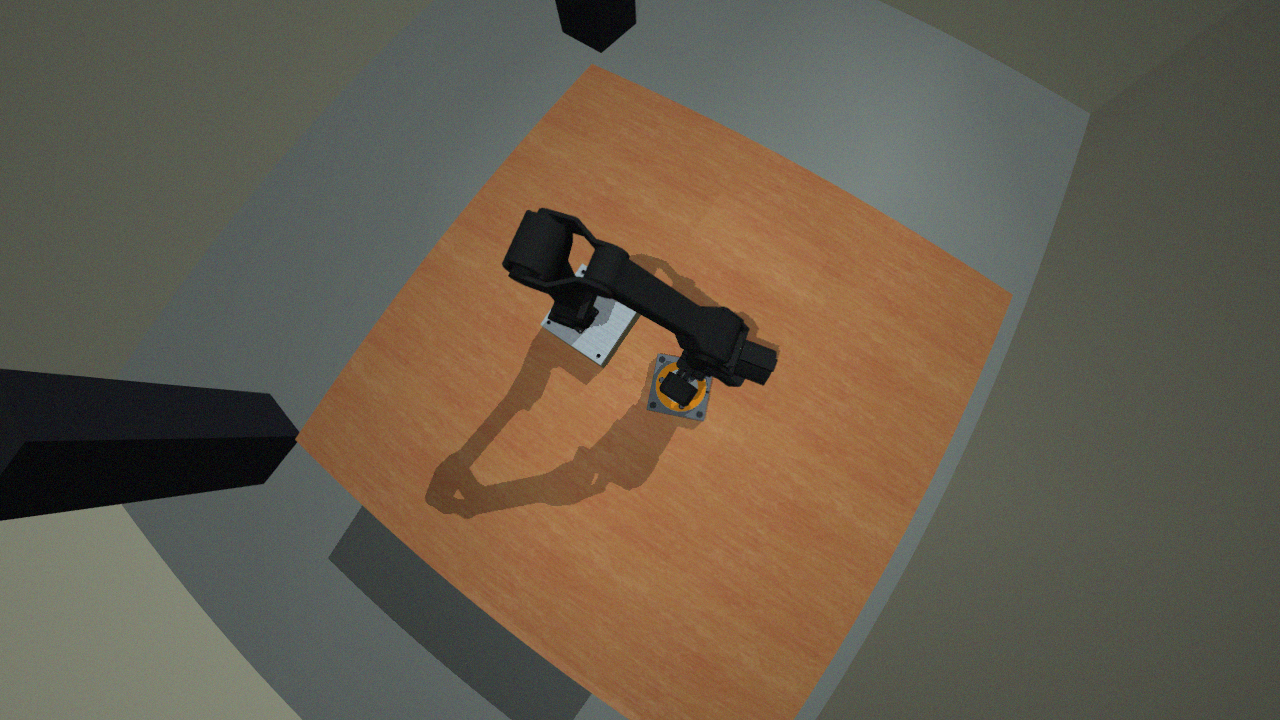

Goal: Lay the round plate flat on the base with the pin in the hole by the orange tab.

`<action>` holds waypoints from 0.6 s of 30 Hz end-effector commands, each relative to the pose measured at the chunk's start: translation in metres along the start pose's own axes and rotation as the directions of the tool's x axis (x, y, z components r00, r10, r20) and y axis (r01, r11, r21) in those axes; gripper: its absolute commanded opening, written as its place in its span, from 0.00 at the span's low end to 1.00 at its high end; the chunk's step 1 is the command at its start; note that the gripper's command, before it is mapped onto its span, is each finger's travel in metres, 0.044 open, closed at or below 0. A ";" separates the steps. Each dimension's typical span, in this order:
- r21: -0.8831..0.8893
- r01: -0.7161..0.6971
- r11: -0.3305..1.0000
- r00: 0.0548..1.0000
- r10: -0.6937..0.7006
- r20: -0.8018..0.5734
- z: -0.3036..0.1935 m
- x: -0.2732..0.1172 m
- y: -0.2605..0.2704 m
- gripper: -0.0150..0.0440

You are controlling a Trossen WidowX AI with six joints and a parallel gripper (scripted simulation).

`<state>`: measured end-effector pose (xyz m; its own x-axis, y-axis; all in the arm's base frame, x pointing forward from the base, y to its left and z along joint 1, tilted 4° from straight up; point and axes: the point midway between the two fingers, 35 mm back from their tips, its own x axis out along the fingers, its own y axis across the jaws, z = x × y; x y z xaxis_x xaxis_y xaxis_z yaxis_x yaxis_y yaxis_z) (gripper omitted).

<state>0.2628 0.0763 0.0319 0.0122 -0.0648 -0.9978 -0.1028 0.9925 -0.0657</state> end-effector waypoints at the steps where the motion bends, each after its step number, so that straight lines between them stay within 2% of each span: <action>1: -0.005 0.004 1.000 1.000 -0.004 0.002 0.001 0.004 -0.001 0.25; 18: -0.005 0.004 1.000 1.000 -0.004 0.004 0.022 0.004 -0.005 0.25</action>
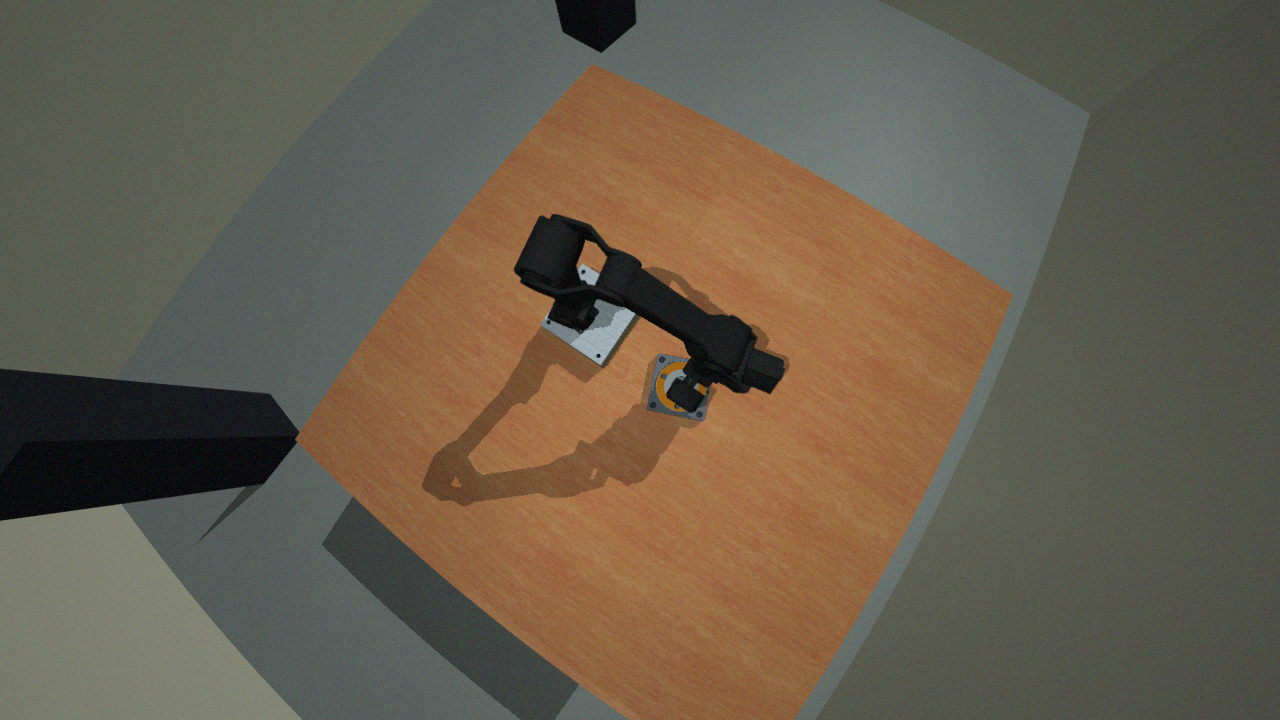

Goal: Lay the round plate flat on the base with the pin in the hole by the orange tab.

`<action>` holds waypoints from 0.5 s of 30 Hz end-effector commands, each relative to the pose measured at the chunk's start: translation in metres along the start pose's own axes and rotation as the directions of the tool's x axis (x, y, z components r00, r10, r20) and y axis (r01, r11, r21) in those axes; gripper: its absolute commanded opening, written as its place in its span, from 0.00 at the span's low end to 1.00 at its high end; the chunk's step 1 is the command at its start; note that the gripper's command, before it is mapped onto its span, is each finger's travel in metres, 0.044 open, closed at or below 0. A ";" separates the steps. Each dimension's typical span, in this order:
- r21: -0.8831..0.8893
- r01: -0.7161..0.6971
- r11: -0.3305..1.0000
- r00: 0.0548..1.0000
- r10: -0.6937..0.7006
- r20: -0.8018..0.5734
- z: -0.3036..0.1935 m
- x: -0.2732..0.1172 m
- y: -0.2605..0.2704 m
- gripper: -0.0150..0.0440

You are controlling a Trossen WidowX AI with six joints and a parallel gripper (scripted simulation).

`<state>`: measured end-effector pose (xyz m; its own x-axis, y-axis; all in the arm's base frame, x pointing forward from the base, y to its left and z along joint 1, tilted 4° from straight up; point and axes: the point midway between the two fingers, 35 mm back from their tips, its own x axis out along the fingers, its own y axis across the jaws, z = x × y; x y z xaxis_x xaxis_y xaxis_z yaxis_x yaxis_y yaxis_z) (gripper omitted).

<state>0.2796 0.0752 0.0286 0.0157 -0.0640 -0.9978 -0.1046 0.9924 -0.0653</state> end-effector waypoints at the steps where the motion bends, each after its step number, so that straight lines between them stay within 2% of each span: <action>1: -0.003 0.005 1.000 1.000 -0.005 0.000 0.007 0.001 -0.003 0.25; 15: -0.003 0.006 1.000 1.000 -0.006 0.001 0.021 -0.001 -0.014 0.25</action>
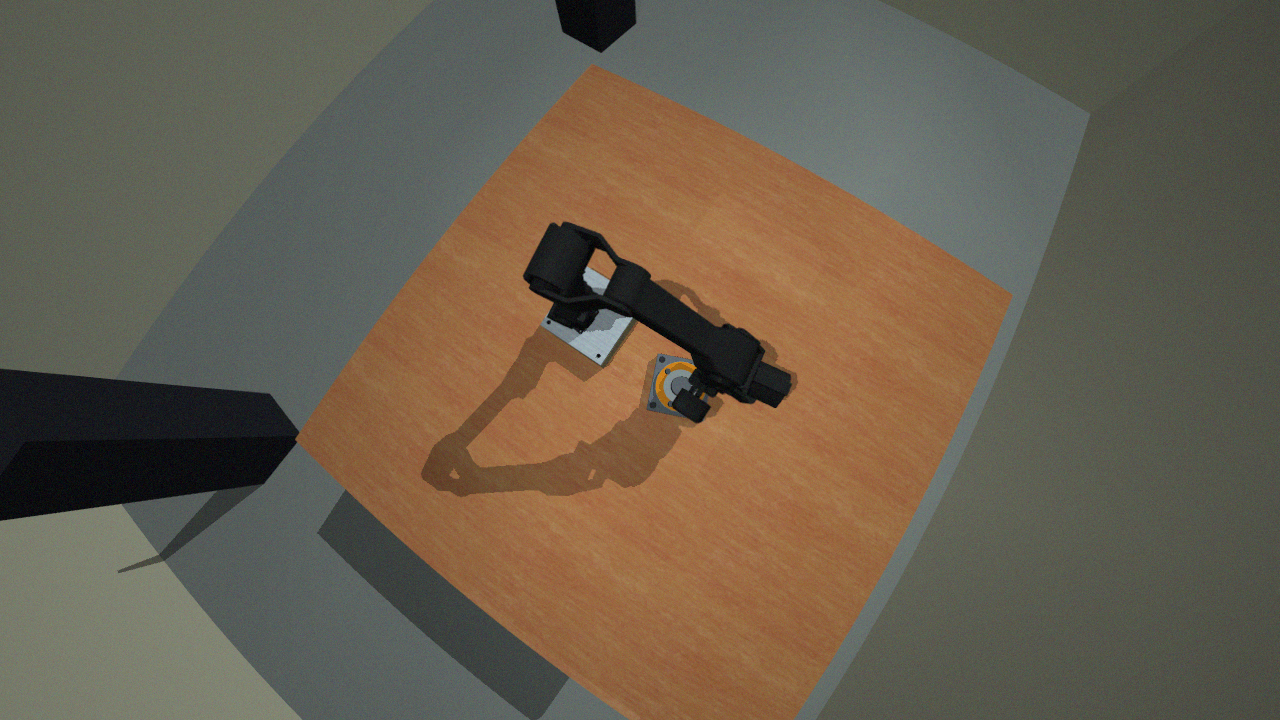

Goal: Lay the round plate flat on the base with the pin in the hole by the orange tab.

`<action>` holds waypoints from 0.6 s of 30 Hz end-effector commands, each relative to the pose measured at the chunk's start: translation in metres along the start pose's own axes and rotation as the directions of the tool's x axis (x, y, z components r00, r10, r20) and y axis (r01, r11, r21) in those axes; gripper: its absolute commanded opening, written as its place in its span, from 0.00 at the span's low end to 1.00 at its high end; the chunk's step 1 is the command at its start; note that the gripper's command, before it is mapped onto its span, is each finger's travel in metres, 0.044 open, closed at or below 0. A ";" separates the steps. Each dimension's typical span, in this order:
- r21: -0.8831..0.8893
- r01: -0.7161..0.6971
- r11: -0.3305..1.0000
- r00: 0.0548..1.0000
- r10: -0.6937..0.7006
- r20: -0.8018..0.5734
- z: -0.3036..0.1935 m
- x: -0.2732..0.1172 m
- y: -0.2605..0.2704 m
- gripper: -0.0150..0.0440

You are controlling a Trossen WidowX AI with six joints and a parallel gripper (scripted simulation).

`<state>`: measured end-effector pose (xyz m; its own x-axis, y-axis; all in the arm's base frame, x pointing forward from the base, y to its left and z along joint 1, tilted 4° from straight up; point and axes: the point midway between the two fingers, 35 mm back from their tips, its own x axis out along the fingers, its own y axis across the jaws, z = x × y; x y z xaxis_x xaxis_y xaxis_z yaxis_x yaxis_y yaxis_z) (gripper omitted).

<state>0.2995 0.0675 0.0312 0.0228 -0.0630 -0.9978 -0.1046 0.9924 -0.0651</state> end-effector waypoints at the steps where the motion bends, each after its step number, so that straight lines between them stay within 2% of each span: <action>1: -0.003 0.006 1.000 1.000 -0.006 -0.006 0.003 0.001 -0.005 0.25; 13: -0.003 0.006 1.000 1.000 -0.006 -0.006 0.009 0.001 -0.011 0.25; 18: -0.003 0.006 1.000 1.000 -0.006 -0.005 0.009 -0.021 -0.010 0.25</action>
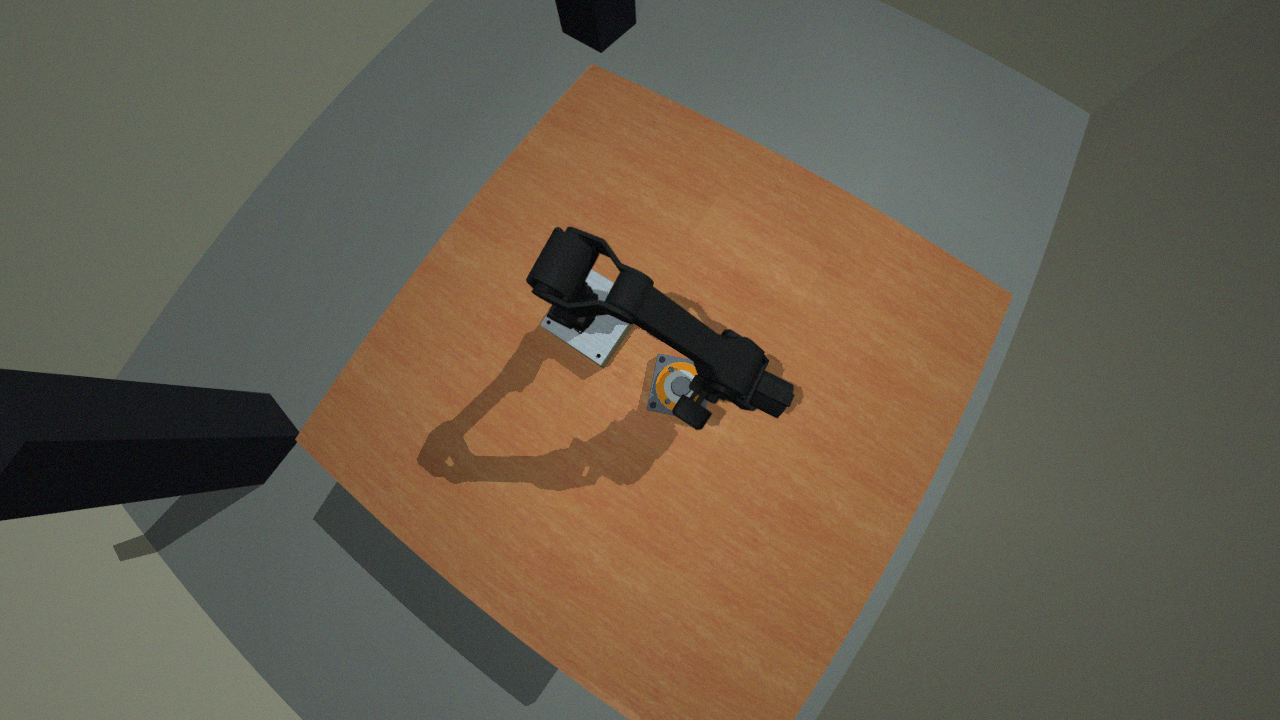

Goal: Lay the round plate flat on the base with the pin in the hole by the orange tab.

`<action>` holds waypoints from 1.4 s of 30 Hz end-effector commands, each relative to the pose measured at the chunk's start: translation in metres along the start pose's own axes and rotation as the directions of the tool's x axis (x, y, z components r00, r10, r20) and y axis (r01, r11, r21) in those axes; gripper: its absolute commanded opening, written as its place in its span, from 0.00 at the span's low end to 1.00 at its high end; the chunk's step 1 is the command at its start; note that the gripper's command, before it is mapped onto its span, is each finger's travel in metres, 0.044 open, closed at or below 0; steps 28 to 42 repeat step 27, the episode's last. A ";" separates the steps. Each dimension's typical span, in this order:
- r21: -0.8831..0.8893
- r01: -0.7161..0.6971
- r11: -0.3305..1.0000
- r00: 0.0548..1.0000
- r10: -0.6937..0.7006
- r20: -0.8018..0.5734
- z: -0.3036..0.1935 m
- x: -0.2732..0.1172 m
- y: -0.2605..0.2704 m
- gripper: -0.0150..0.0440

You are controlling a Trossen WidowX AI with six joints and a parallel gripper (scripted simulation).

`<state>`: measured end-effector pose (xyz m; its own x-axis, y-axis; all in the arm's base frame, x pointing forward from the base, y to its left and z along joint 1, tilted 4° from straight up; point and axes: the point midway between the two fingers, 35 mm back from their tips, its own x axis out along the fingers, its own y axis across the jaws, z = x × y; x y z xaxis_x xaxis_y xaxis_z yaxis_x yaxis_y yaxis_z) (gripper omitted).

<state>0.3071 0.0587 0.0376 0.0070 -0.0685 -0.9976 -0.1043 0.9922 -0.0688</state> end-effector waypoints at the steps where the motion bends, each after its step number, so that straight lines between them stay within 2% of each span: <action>1: -0.003 0.002 1.000 1.000 -0.002 0.011 0.002 -0.022 0.000 0.25; 6: -0.003 0.002 1.000 1.000 -0.002 0.011 0.000 -0.041 0.001 0.25; 42: -0.008 -0.002 1.000 1.000 0.002 0.016 0.001 -0.033 0.001 0.25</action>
